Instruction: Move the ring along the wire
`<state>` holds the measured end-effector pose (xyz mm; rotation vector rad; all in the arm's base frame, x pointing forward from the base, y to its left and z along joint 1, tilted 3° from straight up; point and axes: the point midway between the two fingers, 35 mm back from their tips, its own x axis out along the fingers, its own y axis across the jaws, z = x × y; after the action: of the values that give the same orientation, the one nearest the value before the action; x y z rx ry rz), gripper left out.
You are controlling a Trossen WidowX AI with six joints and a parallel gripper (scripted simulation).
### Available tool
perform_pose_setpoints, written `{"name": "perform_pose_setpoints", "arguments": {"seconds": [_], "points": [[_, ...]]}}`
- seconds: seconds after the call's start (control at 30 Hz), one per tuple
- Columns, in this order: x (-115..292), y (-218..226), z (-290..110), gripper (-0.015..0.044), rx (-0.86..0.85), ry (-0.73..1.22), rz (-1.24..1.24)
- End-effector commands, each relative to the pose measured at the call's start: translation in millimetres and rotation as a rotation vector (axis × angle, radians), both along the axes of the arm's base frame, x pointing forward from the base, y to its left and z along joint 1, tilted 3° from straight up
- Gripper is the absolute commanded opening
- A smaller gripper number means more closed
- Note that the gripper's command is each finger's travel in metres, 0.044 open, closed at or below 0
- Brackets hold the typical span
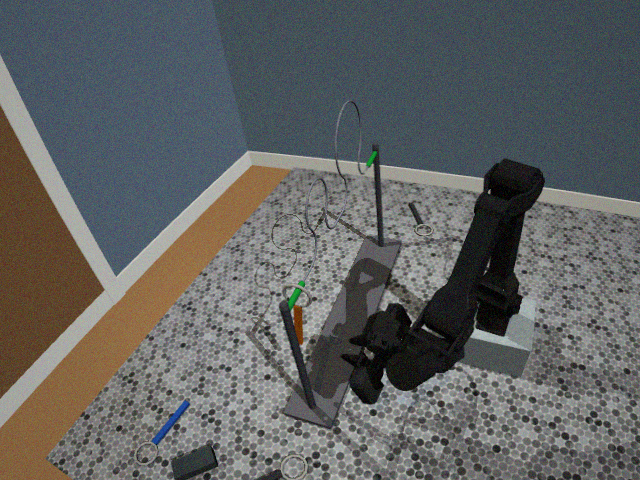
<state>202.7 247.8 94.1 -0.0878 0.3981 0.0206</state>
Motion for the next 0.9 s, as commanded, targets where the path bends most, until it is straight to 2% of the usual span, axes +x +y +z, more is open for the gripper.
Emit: {"name": "perform_pose_setpoints", "arguments": {"seconds": [0.0,0.13,0.3,0.87], "points": [[-6.2,0.5,2.2,0.0213,0.001,0.002,-0.001],[-35.9,-1.1,16.7,0.0317,0.001,-0.003,0.002],[-37.4,-1.3,17.7,0.044,0.001,-0.004,0.002],[-37.4,-1.3,17.7,0.044,0.001,-0.004,0.002]]}}
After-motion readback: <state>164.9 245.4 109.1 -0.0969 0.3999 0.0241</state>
